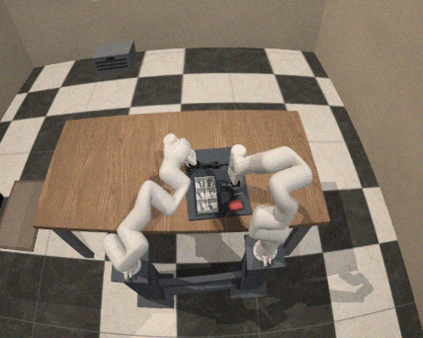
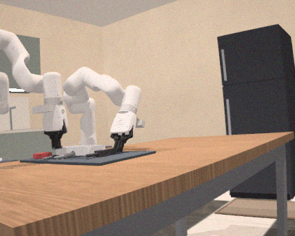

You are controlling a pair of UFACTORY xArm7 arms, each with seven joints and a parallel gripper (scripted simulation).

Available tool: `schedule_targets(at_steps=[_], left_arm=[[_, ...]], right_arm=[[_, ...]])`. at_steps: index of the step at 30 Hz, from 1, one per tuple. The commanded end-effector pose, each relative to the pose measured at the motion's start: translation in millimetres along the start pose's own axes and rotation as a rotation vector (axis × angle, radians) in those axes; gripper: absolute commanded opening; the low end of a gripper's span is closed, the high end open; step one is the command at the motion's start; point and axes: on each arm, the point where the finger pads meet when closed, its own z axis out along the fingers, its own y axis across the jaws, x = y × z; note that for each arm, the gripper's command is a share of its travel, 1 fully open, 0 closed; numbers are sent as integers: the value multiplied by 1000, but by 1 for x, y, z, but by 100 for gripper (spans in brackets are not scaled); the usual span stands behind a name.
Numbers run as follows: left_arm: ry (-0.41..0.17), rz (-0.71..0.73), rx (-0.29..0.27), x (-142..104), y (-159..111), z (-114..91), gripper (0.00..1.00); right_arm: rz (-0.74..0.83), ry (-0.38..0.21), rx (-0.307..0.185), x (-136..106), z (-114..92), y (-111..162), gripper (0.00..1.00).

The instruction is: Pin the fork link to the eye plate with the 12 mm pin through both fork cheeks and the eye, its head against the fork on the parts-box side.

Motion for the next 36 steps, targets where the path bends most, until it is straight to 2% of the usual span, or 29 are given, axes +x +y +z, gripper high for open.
schedule_targets(at_steps=[1,36], left_arm=[[-2,2,-3,-2,1,-2,0],[-2,2,-3,-2,1,-2,0]], right_arm=[[0,0,4,0,-5,-2,0],[0,0,4,6,-6,6,0]])
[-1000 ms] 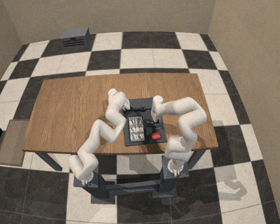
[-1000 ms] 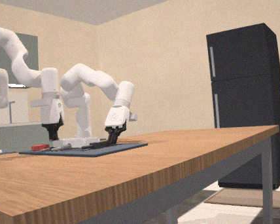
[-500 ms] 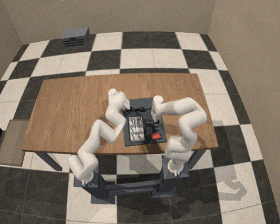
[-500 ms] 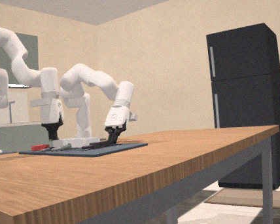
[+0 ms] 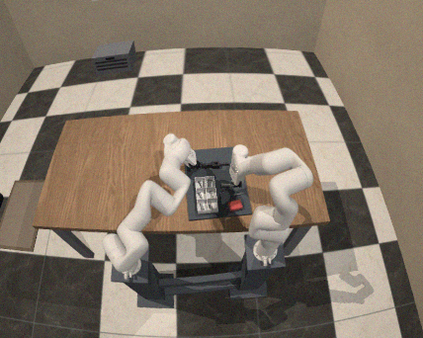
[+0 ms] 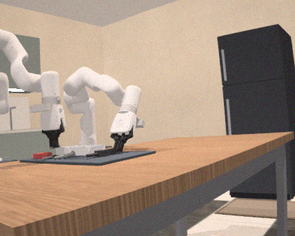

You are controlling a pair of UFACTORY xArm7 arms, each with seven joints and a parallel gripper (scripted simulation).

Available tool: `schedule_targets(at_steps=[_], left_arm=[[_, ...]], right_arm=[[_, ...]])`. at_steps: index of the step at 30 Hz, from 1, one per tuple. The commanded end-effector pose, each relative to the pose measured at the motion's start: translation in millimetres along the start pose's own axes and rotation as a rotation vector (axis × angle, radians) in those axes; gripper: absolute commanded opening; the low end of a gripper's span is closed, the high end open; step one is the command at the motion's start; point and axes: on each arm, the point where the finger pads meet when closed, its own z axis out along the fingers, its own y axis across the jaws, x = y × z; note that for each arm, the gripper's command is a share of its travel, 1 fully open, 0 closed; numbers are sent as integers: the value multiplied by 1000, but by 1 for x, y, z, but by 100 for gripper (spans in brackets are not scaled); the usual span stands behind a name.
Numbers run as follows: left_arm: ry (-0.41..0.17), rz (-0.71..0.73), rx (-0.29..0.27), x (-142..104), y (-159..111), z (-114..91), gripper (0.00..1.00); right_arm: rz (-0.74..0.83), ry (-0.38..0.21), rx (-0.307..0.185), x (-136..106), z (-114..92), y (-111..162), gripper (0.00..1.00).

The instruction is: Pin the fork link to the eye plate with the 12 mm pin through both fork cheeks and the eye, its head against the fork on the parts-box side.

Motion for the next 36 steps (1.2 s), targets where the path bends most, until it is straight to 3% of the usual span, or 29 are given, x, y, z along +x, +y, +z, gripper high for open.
schedule_targets(at_steps=[1,22,36], left_arm=[[-2,2,-3,-2,1,-2,0],[-2,2,-3,-2,1,-2,0],[-2,2,-3,-2,1,-2,0]], right_arm=[[0,0,4,0,-1,-1,0],[0,0,4,0,4,-1,0],[0,0,4,0,20,-1,0]])
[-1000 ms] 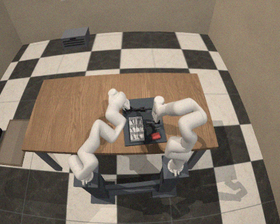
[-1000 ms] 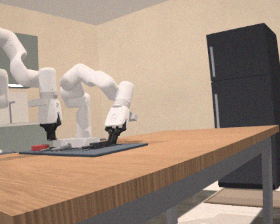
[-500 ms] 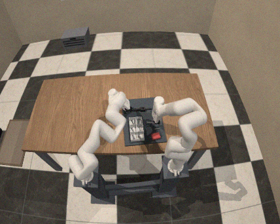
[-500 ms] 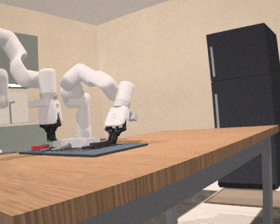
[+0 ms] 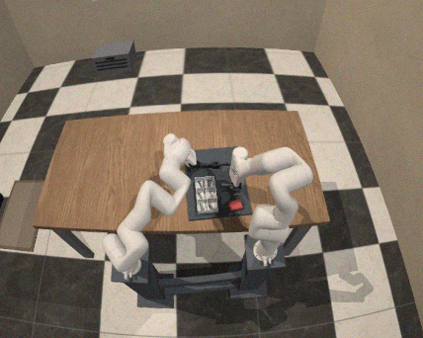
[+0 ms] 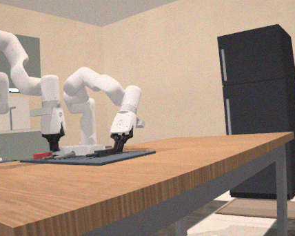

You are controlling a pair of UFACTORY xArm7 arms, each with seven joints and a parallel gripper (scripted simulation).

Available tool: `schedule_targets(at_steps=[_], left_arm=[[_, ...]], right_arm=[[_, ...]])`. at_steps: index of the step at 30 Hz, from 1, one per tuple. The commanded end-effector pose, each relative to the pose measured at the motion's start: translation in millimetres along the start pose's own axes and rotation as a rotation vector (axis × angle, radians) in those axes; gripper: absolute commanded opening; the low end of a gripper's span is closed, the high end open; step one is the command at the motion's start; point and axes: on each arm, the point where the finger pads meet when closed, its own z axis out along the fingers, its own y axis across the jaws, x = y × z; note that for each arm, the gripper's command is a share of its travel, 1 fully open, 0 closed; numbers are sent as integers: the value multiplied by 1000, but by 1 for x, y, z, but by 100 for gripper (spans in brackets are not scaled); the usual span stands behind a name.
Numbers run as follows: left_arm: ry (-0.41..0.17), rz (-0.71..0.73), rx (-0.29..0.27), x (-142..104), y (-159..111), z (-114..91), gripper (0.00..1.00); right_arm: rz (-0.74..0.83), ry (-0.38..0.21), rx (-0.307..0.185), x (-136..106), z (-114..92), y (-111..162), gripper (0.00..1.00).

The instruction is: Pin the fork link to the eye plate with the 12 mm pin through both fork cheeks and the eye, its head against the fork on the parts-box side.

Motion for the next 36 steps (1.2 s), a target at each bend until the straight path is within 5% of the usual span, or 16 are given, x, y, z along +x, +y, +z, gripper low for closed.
schedule_targets(at_steps=[1,36], left_arm=[[-2,2,-3,-2,1,-2,0],[-2,2,-3,-2,1,-2,0]], right_arm=[[0,1,4,0,6,-2,0],[0,1,4,0,24,-2,0]])
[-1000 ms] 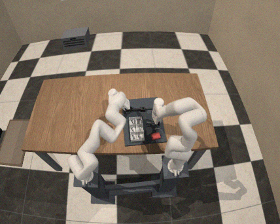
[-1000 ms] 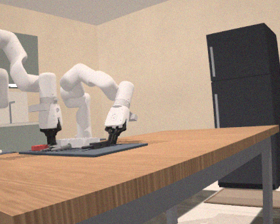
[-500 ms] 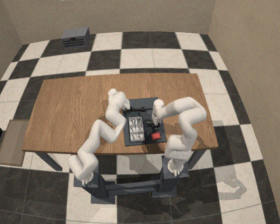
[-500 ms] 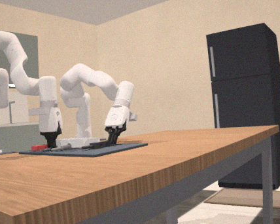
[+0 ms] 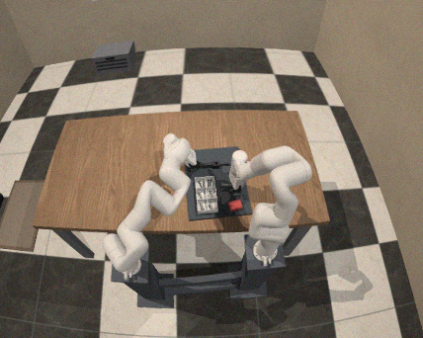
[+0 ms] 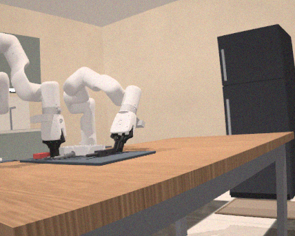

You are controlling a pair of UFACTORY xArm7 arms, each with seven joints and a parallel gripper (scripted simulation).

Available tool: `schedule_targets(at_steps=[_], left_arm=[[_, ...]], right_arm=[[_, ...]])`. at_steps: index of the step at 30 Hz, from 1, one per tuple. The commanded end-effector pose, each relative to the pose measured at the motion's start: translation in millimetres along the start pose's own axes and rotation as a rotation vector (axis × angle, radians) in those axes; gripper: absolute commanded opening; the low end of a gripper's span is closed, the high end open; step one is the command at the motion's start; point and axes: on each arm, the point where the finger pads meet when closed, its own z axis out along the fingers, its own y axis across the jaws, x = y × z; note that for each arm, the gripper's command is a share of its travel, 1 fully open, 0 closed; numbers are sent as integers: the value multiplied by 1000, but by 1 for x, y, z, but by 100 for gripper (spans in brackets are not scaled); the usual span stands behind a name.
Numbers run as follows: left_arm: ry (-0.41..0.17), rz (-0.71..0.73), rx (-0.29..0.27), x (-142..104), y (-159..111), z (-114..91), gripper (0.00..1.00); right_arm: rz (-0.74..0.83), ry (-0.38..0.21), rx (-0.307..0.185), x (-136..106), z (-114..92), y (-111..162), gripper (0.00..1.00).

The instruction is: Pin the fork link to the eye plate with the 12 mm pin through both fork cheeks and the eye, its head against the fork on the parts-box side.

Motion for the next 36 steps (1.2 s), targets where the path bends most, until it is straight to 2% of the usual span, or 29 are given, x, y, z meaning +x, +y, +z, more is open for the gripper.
schedule_targets(at_steps=[1,11,12,36], left_arm=[[-2,2,-3,-2,1,-2,0],[-2,2,-3,-2,1,-2,0],[-2,2,-3,-2,1,-2,0],[-2,2,-3,-2,1,-2,0]], right_arm=[[0,0,4,0,-1,-2,0],[0,0,4,0,-1,-2,0],[0,0,4,0,-1,-2,17],[0,0,4,0,-1,-2,17]])
